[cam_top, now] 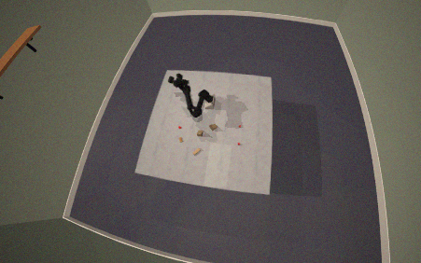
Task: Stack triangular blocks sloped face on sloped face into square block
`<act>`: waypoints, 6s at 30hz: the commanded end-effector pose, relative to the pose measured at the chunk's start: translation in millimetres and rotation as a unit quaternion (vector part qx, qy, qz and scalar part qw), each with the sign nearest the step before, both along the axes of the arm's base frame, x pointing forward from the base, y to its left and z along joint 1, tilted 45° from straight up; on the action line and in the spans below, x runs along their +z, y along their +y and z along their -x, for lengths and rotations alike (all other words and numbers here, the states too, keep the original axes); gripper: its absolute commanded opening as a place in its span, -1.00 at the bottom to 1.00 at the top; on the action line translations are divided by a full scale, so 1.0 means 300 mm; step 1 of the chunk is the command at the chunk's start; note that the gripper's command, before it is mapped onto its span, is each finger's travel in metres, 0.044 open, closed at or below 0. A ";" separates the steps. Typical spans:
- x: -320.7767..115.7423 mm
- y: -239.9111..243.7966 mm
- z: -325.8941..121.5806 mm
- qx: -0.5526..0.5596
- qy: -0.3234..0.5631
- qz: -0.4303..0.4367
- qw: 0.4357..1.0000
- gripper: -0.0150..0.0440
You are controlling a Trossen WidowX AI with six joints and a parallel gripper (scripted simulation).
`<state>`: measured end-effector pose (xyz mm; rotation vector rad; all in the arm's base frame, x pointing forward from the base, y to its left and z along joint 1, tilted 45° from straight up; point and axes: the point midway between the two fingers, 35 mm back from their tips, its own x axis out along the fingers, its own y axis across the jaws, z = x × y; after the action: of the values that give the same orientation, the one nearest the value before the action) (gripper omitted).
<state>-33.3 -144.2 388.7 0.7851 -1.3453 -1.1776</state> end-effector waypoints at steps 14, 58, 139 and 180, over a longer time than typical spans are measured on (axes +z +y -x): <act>0.051 -0.161 0.019 0.114 -0.044 -0.055 0.991 1.00; -0.653 -0.071 -1.260 0.483 0.580 -0.422 0.502 1.00; -1.199 0.444 -1.375 0.232 0.966 -0.112 -0.017 1.00; -1.207 0.441 -1.337 0.245 0.968 -0.046 0.024 -0.49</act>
<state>372.2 -13.5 24.6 -0.6795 1.4862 -0.5317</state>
